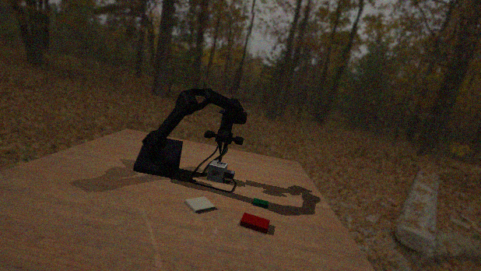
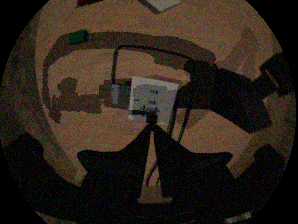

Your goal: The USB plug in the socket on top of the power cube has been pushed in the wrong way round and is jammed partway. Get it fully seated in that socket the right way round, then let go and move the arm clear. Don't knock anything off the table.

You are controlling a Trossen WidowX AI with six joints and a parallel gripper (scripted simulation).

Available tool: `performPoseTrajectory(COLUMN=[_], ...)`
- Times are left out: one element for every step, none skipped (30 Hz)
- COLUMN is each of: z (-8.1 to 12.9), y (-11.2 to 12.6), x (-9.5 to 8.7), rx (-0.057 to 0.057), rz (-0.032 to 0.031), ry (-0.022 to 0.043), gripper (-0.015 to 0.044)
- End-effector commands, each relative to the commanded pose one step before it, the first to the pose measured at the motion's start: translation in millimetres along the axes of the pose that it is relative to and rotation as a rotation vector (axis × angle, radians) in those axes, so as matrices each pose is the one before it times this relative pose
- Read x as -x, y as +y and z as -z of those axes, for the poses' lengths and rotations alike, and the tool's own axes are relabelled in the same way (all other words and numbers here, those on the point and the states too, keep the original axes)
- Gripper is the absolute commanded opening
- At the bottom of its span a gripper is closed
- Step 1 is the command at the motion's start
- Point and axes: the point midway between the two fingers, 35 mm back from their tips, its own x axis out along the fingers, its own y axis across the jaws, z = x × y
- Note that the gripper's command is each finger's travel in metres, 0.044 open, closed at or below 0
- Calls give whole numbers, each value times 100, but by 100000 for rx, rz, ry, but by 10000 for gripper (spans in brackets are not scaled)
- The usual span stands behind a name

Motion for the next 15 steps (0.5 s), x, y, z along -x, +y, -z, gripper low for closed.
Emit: performPoseTrajectory(z=[61,1,1,1,1,1,1,1,1,1,1,1,1,1,1], y=[61,0,0,0,0,0,0,0,0,0,0,0,0,0,0], x=[375,67,67,67,67,67,67,67,67,67,67,67,67,67,67], rx=[-500,1,1,1,1,1,1,1,1,1,1,1,1,1,1], rz=[7,1,1,1,1,1,1,1,1,1,1,1,1,1,1], ry=[424,2,2,2,2,2,2,2,2,2,2,2,2,2,2], gripper=[0,0,0,0,0,0,0,0,0,0,0,0,0,0,0])
